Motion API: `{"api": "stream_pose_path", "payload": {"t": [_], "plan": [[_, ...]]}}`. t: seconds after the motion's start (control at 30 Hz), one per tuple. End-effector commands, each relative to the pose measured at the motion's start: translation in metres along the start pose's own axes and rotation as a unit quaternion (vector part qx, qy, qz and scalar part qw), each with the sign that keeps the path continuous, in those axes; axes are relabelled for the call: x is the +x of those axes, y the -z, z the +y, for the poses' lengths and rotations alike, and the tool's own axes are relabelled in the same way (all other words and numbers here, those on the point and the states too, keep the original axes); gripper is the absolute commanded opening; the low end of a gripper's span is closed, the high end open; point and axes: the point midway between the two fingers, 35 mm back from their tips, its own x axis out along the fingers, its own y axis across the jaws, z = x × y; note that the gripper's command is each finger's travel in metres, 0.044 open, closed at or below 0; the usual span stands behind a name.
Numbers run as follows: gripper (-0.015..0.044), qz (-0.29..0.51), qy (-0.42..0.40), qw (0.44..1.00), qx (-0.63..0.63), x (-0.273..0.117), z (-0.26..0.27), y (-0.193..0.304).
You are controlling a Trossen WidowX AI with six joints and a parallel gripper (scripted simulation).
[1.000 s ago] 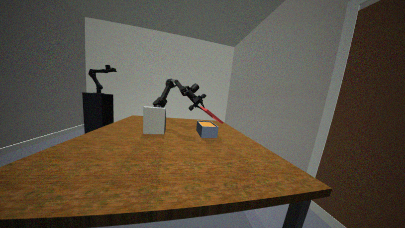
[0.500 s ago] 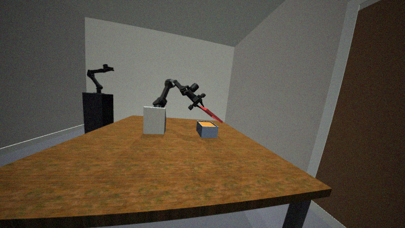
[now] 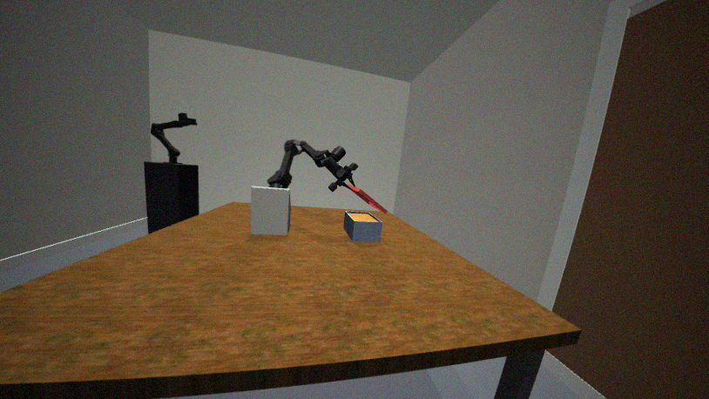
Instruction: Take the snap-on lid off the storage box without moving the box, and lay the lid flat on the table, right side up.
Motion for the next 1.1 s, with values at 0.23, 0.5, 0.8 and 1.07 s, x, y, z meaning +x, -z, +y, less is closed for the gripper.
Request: {"api": "stream_pose_path", "payload": {"t": [0.23, 0.5, 0.8, 1.07], "plan": [[0.0, -0.003, -0.003, 1.0, 0.002, -0.002, 0.0, 0.02], [0.0, -0.003, -0.003, 1.0, 0.002, -0.003, -0.001, 0.036], [0.0, -0.003, -0.003, 1.0, 0.003, -0.005, -0.002, 0.054], [0.0, -0.003, -0.003, 1.0, 0.003, -0.006, -0.003, 0.07]]}}
